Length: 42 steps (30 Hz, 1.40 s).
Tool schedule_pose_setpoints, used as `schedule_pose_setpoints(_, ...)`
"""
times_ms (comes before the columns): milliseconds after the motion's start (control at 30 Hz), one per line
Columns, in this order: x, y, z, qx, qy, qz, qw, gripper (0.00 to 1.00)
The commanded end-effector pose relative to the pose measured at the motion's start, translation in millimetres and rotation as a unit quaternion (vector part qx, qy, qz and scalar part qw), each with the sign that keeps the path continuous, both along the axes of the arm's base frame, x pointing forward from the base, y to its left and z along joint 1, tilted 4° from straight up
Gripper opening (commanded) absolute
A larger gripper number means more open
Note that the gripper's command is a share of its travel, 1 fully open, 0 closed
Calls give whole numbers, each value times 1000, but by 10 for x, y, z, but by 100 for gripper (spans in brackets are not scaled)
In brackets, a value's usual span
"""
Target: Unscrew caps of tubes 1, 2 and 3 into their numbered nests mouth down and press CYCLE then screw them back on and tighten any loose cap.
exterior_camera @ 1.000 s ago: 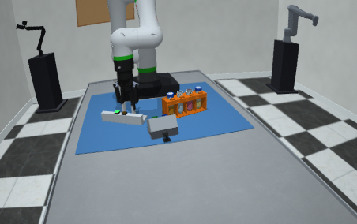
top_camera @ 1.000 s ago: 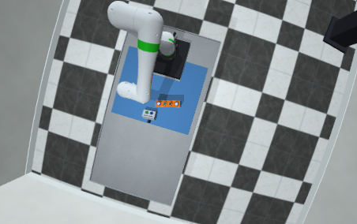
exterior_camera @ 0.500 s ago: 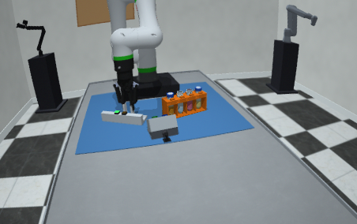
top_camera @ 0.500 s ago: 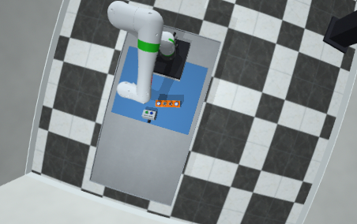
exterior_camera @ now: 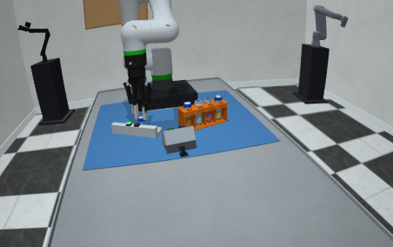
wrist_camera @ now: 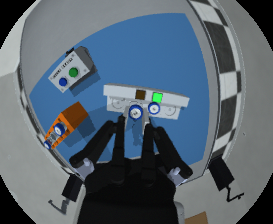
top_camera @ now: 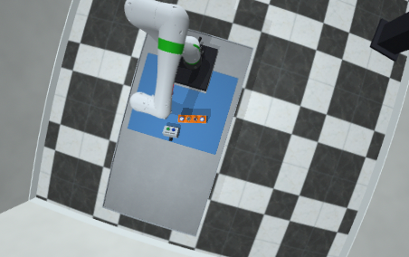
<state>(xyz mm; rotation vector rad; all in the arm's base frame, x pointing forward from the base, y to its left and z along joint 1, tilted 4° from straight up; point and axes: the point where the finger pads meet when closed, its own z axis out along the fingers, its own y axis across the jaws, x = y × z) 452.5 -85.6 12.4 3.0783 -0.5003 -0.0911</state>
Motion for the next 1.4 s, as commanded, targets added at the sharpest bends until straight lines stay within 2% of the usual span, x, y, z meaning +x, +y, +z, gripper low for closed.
schedule_pose_setpoints(0,12,3,187,0,0,0,1000,0)
schedule_pose_setpoints(100,15,3,237,0,0,0,1000,0)
schedule_pose_setpoints(567,58,12,931,0,0,0,1000,0)
schedule_pose_setpoints(667,58,12,931,0,0,0,1000,0)
schedule_pose_setpoints(767,33,260,929,-8,-1,-124,992,0)
schedule_pose_setpoints(800,33,260,929,-8,-1,-124,992,0)
schedule_pose_setpoints(900,17,426,928,-11,-2,-191,982,0)
schedule_pose_setpoints(1067,-8,675,927,-12,-2,-199,980,0)
schedule_pose_setpoints(1167,-33,924,925,-12,-2,-199,980,0)
schedule_pose_setpoints(1233,-33,924,925,-12,-2,-199,980,0)
schedule_pose_setpoints(1367,-66,1256,923,-12,-2,-199,980,0)
